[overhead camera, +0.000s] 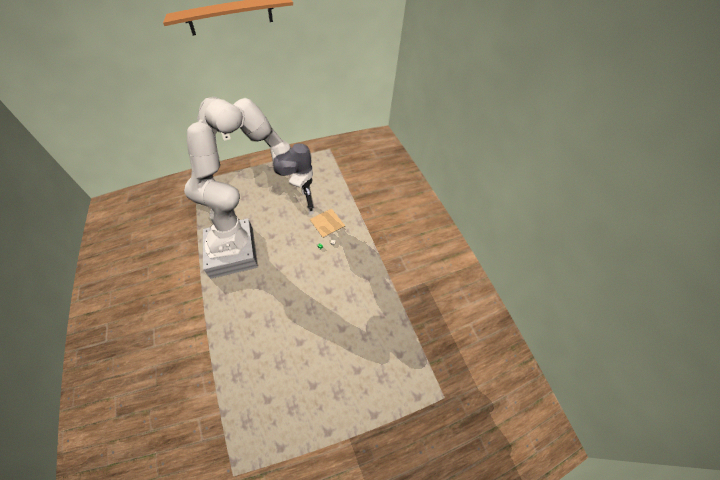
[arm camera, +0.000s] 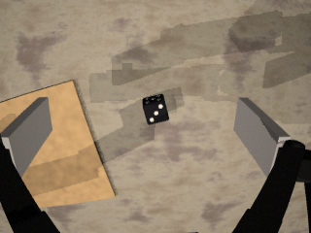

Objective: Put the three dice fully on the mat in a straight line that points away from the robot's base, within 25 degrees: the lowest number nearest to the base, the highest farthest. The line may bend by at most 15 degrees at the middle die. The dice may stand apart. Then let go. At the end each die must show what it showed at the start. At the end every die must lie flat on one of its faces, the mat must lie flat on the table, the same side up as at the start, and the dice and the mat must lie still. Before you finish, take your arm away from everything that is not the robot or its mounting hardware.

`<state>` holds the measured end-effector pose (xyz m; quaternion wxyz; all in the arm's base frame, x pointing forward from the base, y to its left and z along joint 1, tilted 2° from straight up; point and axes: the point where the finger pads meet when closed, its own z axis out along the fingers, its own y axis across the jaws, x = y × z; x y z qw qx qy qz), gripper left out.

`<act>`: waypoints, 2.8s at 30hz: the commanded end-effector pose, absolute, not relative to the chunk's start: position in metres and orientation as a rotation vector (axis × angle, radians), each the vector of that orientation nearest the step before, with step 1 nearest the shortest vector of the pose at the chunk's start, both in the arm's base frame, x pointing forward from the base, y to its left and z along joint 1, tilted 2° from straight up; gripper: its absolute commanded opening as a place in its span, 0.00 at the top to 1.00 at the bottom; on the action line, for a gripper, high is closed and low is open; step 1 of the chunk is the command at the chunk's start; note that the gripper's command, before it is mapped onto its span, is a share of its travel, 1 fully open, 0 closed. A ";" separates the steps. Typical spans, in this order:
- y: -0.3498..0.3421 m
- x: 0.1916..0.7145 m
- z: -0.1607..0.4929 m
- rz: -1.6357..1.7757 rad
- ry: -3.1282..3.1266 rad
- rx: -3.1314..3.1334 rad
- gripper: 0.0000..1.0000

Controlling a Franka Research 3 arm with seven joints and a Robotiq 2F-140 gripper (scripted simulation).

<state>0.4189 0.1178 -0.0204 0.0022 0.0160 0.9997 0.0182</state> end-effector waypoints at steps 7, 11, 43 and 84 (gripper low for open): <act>0.117 0.418 0.019 0.058 3.138 0.056 0.00; 0.116 0.418 0.047 0.058 3.138 0.056 0.00; 0.115 0.418 0.074 0.058 3.138 0.051 0.00; 0.126 0.432 0.066 0.056 3.114 -0.354 0.00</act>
